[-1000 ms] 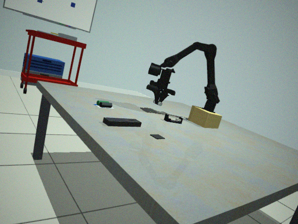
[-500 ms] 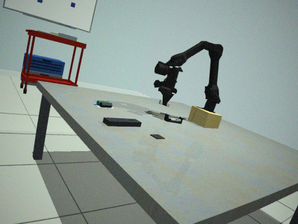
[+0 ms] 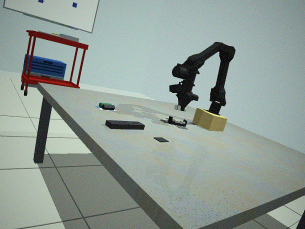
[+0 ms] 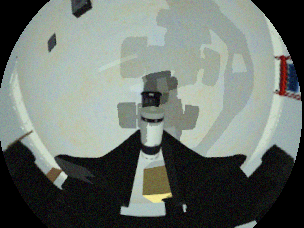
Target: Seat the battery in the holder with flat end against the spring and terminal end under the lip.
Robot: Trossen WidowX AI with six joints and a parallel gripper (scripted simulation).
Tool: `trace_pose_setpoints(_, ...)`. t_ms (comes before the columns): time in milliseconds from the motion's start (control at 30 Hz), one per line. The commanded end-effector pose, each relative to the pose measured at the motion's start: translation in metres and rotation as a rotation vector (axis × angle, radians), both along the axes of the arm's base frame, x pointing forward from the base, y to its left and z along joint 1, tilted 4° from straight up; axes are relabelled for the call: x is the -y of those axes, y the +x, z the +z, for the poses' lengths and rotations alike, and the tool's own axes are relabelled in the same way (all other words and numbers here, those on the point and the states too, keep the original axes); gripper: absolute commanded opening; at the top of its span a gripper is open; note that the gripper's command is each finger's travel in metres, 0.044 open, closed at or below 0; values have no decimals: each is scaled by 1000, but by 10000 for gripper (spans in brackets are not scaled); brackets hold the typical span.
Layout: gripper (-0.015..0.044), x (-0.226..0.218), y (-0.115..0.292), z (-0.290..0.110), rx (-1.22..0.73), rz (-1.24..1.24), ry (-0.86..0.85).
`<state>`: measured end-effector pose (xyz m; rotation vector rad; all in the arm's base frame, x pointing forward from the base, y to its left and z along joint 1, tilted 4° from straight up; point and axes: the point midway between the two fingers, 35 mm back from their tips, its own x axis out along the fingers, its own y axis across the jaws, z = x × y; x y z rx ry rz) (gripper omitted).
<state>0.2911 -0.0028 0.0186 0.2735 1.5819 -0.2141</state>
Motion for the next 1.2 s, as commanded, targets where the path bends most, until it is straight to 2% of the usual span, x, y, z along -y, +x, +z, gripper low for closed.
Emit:
trace_pose_setpoints(0, 79, -1, -3, -1, -7, 22, 4)
trace_pose_setpoints(667, 79, -1, 2, -40, 223, 7, -70)
trace_pose_setpoints(1167, 79, -2, 0, -50, 307, 6, -97)
